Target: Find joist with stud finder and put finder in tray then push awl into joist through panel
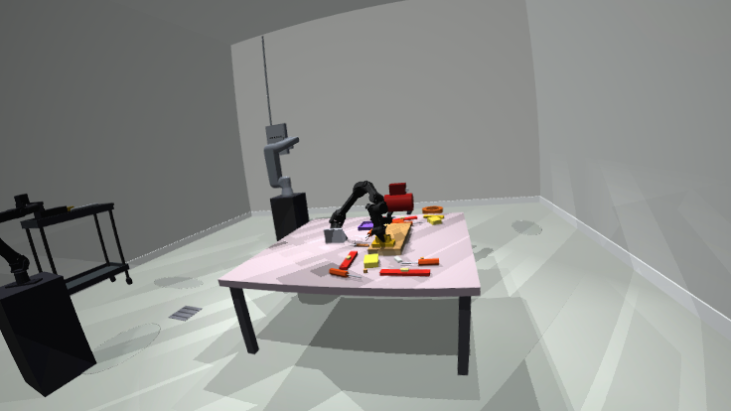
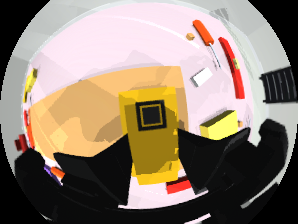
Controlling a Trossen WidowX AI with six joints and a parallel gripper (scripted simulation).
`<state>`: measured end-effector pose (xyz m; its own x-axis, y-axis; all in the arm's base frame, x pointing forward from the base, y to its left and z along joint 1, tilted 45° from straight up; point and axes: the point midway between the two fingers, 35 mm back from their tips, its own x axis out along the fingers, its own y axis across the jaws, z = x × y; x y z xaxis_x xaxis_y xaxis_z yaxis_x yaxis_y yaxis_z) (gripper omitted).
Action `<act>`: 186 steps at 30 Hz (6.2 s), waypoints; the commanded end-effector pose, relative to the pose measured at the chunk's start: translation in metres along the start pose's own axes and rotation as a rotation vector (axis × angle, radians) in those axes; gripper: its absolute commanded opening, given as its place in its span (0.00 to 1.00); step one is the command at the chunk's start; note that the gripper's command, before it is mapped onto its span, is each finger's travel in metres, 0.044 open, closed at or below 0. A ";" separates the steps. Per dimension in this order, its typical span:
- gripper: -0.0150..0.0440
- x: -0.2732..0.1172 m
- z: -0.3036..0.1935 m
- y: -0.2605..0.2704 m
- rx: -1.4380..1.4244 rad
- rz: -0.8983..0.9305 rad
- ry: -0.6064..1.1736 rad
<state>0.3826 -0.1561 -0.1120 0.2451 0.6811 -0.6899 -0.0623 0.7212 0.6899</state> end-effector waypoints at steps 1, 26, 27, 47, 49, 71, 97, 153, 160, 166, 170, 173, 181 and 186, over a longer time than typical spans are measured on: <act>0.25 0.001 0.001 0.001 0.001 0.001 -0.007; 0.25 0.002 0.001 0.081 0.004 0.006 -0.006; 0.25 0.002 0.001 0.084 0.004 0.006 -0.006; 0.25 0.003 0.001 0.149 0.006 0.010 -0.005; 0.25 0.003 0.001 0.155 0.006 0.010 -0.005; 0.25 0.002 0.002 0.226 0.008 0.014 -0.004; 0.25 0.001 0.003 0.309 0.010 0.018 -0.004; 0.25 0.000 0.004 0.355 0.010 0.020 -0.005; 0.25 0.001 0.003 0.332 0.010 0.019 -0.004; 0.25 0.001 0.003 0.313 0.010 0.018 -0.004; 0.25 0.001 0.003 0.300 0.009 0.017 -0.004; 0.25 0.001 0.003 0.290 0.009 0.017 -0.004; 0.25 0.002 0.002 0.265 0.009 0.016 -0.004; 0.25 0.002 0.002 0.249 0.009 0.015 -0.004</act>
<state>0.3690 0.0330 0.0672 0.2475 0.6970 -0.6730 -0.0621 0.7046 0.7069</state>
